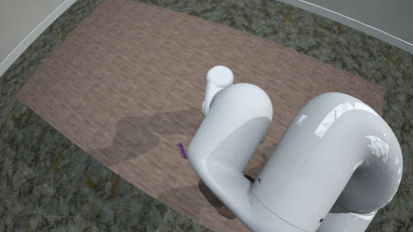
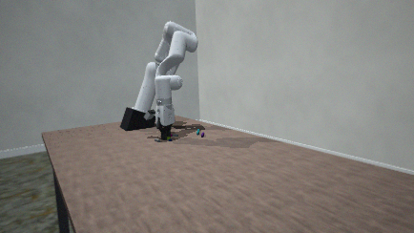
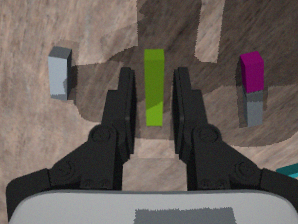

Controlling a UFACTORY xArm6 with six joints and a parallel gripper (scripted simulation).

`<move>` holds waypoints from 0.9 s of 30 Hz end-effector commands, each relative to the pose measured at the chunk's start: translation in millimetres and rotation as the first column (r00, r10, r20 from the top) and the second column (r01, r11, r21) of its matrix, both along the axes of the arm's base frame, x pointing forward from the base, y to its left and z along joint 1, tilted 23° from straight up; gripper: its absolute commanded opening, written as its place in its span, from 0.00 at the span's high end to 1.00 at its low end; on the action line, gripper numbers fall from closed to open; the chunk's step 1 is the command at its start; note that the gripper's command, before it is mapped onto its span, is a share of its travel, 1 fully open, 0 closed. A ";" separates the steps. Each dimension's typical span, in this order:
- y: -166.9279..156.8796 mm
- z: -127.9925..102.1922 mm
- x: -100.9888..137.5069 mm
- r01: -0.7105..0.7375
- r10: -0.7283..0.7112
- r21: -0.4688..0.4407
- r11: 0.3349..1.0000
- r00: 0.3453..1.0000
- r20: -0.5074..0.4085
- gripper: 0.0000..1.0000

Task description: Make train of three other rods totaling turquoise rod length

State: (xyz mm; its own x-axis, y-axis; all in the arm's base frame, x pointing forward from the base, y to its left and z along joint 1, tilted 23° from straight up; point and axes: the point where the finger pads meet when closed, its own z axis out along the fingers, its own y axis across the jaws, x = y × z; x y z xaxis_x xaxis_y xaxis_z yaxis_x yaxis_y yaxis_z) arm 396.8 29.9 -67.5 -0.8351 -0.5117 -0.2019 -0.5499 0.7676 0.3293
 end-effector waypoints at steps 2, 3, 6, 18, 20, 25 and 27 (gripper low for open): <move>-0.4 0.9 1.4 0.001 -0.001 -0.001 1.000 1.000 0.003 0.76; -0.4 0.9 1.4 0.001 -0.001 -0.001 1.000 1.000 0.003 0.76; -0.4 0.9 1.4 0.001 -0.001 -0.001 1.000 1.000 0.003 0.76; -0.4 0.9 1.4 0.001 -0.001 -0.001 1.000 1.000 0.003 0.76; -0.4 0.9 1.4 0.001 -0.001 -0.001 1.000 1.000 0.003 0.76; -0.4 0.9 1.4 0.001 -0.001 -0.001 1.000 1.000 0.003 0.96; -0.4 0.9 1.4 0.001 -0.001 -0.001 1.000 1.000 0.003 0.96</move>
